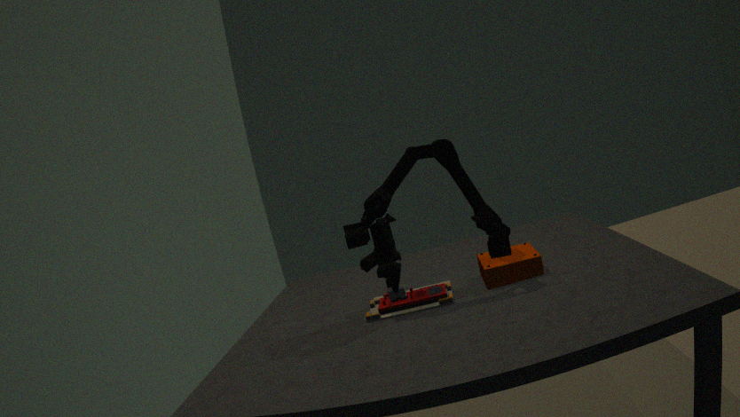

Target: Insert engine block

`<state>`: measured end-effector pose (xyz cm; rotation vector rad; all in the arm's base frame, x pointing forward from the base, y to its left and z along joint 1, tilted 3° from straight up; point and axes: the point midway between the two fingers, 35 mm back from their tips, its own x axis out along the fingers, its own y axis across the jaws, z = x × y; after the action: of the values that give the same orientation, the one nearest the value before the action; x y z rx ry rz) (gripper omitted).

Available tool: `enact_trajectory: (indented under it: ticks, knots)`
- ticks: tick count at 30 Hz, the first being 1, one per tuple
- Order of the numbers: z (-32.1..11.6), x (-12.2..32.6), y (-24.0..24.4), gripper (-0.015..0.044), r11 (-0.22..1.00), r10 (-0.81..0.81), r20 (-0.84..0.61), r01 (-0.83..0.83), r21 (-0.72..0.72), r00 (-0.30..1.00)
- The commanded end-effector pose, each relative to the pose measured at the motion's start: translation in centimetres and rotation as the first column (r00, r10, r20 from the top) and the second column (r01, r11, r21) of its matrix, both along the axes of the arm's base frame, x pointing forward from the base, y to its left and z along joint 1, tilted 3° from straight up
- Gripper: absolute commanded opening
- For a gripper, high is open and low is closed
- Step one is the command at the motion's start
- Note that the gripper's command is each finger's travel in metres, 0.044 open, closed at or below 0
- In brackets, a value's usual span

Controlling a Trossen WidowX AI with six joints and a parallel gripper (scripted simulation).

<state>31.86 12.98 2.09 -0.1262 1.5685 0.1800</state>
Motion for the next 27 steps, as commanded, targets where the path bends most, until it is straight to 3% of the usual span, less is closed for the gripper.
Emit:
enact_trajectory:
  ticks: [1,27]
  knots:
    - [-0.12,-0.01,0.08,0.0158,1.000,0.003,-0.001,-0.003,0.004,1.000]
    - [-0.66,-0.01,0.11,0.0158,1.000,-0.005,-0.001,0.005,0.004,1.000]
